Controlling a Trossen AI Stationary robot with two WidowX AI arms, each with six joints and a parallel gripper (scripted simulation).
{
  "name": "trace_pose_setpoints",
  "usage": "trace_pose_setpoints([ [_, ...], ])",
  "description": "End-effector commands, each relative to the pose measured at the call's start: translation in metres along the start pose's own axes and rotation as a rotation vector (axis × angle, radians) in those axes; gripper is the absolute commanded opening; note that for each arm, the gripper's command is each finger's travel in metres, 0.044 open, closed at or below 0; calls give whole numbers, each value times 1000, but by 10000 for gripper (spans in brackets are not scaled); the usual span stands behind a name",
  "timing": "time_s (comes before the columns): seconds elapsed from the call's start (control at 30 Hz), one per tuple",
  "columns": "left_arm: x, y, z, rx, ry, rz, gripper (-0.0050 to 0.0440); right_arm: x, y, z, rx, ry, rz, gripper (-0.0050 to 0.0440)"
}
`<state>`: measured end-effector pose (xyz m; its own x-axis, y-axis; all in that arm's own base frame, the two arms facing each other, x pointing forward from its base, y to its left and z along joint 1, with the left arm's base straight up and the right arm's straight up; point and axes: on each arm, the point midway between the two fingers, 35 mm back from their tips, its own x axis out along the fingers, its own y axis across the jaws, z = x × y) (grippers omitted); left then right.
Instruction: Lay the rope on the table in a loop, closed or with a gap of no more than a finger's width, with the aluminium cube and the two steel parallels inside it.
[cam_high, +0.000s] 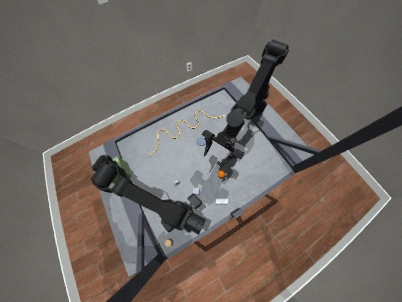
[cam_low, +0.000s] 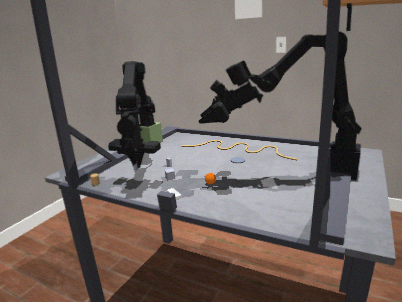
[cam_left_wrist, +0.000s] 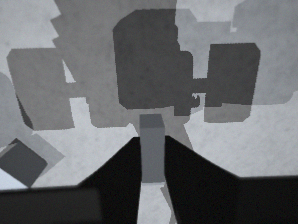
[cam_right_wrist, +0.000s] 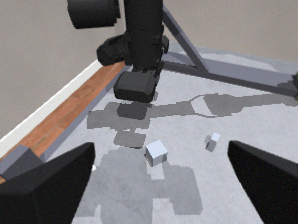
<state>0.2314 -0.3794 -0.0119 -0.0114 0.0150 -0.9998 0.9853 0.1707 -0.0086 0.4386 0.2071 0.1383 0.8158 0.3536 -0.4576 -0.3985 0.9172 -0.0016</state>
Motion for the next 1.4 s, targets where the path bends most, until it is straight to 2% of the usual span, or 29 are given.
trace_pose_setpoints([
  [0.0, -30, 11, -9, -7, -61, 29, 19, -6, -8, 13, 25, -27, -42, 400],
  [0.2, -30, 16, -32, -7, -58, 28, 19, -7, -18, 10, 56, -16, -107, 400],
  [0.4, -16, 22, -56, -7, -54, 27, 19, -7, -22, 8, 70, -12, -138, 400],
  [0.73, -8, 24, -63, -7, -52, 27, 19, -7, -22, 10, 66, -15, -135, 400],
  [1.07, 24, 31, -94, -7, -49, 28, 19, -7, -22, 10, 66, -15, -135, 400],
  [1.27, 28, 31, -97, -5, -48, 27, 19, -7, -22, 10, 66, -15, -135, 400],
  [1.37, 42, 29, -101, -7, -22, 12, 19, -7, -22, 10, 66, -15, -135, 400],
])
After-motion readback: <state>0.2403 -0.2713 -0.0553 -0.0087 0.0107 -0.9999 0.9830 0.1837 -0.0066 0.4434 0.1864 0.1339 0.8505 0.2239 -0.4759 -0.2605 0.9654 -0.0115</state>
